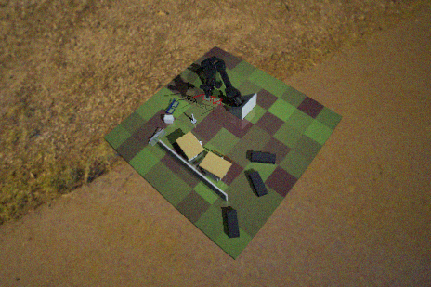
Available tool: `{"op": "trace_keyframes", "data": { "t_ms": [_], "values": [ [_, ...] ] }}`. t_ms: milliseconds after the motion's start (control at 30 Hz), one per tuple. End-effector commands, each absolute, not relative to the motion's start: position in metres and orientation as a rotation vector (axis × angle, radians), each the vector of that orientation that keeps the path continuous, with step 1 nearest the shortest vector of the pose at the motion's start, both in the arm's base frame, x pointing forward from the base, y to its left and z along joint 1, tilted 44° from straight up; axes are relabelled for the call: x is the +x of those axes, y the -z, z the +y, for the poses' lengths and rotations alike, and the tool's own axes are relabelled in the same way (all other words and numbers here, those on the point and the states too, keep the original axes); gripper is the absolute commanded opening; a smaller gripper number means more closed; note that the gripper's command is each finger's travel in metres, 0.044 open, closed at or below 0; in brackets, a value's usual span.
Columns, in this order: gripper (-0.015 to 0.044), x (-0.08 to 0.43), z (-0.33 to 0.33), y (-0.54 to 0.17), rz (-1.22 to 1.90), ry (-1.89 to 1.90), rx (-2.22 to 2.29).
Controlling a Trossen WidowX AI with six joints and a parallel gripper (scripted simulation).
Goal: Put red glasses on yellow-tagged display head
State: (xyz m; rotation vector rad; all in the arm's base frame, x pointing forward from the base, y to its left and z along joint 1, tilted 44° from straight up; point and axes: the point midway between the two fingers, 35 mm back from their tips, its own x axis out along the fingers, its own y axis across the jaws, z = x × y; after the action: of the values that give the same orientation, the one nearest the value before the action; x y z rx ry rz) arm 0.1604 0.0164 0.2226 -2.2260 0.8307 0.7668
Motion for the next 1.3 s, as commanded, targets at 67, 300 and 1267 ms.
{"op": "trace_keyframes", "data": {
  "t_ms": [67,300,1267],
  "values": [
    [0.0000,0.172,0.027,-0.215,0.918,-0.766,-2.159],
    [0.0000,0.184,0.038,-0.203,1.021,-0.758,-2.091],
    [0.0000,0.227,0.063,-0.127,1.447,-0.638,-1.803]
  ]
}}
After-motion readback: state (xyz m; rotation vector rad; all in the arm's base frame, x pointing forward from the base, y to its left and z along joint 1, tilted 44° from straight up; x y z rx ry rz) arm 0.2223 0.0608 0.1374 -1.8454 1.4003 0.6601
